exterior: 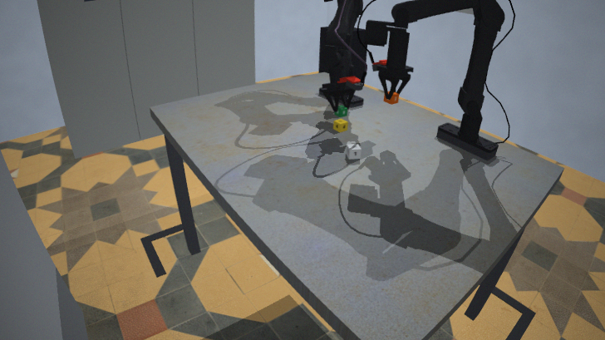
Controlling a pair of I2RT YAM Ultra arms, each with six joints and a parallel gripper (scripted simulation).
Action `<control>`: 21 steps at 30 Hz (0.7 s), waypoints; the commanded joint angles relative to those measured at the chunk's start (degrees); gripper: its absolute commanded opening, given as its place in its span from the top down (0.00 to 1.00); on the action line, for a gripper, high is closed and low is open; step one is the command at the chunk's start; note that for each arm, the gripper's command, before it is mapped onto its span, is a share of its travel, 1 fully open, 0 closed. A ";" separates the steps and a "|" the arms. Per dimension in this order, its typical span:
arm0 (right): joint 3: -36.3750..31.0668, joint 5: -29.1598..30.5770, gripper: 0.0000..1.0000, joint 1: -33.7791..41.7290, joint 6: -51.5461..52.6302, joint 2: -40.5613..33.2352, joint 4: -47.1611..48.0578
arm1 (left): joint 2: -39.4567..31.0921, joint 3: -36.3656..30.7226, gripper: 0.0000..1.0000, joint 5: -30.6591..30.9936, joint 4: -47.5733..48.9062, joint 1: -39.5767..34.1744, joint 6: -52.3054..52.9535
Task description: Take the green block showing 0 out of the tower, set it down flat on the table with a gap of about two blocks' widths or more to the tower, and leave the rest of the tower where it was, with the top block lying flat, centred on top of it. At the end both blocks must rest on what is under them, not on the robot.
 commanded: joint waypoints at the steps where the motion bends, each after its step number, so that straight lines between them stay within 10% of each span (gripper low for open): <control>1: 1.25 -0.86 0.45 0.81 0.96 -2.36 -1.47 | -1.02 -0.16 0.73 -0.07 -0.01 -0.13 -0.12; 8: 3.66 -0.98 0.45 -1.06 -1.02 -4.52 -6.23 | -1.02 -0.16 0.73 -0.07 -0.01 -0.13 -0.12; 12: 5.89 -1.13 0.00 -2.14 -2.10 -5.98 -10.12 | -1.02 -0.16 0.73 -0.07 -0.01 -0.13 -0.12; 21: 11.16 -1.07 0.00 -5.64 -5.73 -6.99 -18.66 | -1.02 -0.16 0.73 -0.07 -0.01 -0.13 -0.12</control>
